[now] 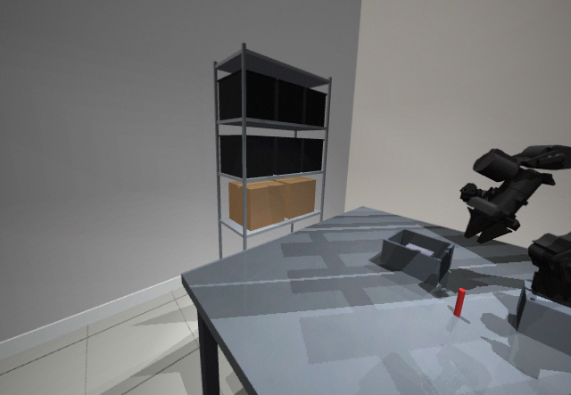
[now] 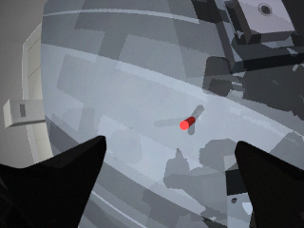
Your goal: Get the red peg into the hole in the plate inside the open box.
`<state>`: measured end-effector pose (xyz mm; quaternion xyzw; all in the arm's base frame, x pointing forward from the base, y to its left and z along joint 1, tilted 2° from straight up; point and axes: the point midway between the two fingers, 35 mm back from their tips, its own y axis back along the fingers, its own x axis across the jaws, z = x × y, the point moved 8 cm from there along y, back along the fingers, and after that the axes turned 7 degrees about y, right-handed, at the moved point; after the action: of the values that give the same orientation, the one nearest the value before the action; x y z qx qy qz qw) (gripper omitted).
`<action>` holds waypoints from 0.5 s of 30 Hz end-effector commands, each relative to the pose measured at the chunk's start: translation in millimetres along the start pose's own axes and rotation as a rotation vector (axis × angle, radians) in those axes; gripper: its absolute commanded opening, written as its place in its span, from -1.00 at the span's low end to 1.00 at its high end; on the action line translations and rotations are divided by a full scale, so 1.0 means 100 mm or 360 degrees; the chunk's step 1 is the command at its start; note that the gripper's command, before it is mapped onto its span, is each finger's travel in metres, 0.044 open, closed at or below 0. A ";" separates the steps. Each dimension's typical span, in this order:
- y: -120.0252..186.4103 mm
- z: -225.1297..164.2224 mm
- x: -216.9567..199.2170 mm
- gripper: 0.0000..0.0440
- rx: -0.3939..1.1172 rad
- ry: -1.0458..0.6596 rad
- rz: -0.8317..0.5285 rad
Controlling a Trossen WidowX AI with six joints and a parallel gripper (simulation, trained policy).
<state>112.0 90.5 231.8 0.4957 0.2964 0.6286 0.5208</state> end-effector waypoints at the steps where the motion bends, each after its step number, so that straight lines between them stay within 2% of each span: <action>1: -0.08 0.01 0.00 1.00 0.0095 -0.0143 -0.0126; 15: -0.53 0.04 0.07 1.00 0.0392 -0.0509 -0.0587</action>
<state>131.0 106.7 194.8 0.5811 0.3610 0.4274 0.5910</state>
